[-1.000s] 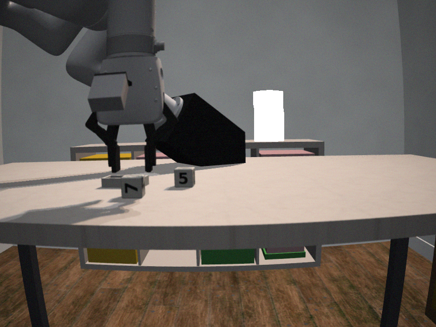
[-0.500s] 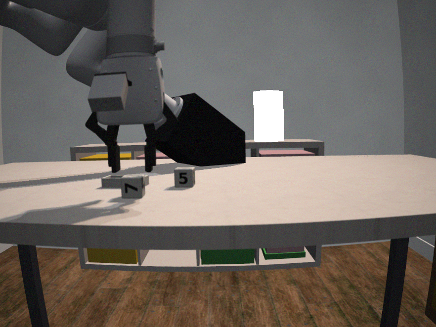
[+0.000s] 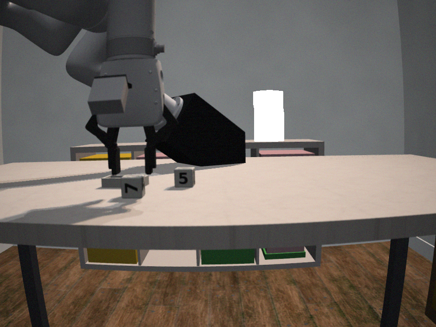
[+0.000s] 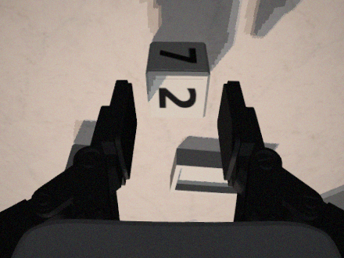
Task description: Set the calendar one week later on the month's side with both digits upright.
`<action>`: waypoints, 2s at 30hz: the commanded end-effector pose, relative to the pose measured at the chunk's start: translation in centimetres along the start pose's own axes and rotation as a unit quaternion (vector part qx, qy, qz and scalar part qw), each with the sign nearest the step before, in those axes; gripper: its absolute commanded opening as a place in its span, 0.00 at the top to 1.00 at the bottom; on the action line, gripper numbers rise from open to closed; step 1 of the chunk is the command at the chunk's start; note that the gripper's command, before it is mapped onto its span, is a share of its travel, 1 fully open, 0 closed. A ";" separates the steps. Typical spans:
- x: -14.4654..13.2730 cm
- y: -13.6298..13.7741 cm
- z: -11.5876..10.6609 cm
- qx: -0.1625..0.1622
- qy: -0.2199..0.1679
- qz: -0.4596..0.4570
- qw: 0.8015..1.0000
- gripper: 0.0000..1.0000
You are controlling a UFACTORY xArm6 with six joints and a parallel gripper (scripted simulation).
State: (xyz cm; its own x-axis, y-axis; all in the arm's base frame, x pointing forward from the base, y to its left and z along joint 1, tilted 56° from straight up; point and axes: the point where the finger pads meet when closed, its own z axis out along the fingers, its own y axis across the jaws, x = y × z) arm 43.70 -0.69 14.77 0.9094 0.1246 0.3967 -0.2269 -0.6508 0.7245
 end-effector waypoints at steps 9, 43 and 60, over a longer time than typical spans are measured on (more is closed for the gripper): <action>0.1 0.0 2.0 0.001 0.001 0.000 1.000 0.51; 0.1 0.0 3.2 0.001 0.001 0.000 1.000 0.51; 0.1 0.0 3.2 0.001 0.001 0.000 1.000 0.71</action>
State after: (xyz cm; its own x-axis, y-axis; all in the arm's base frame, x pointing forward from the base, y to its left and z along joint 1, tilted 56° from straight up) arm 44.84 -3.14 12.93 0.9095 0.1244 0.3966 -0.2269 -0.6508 0.7245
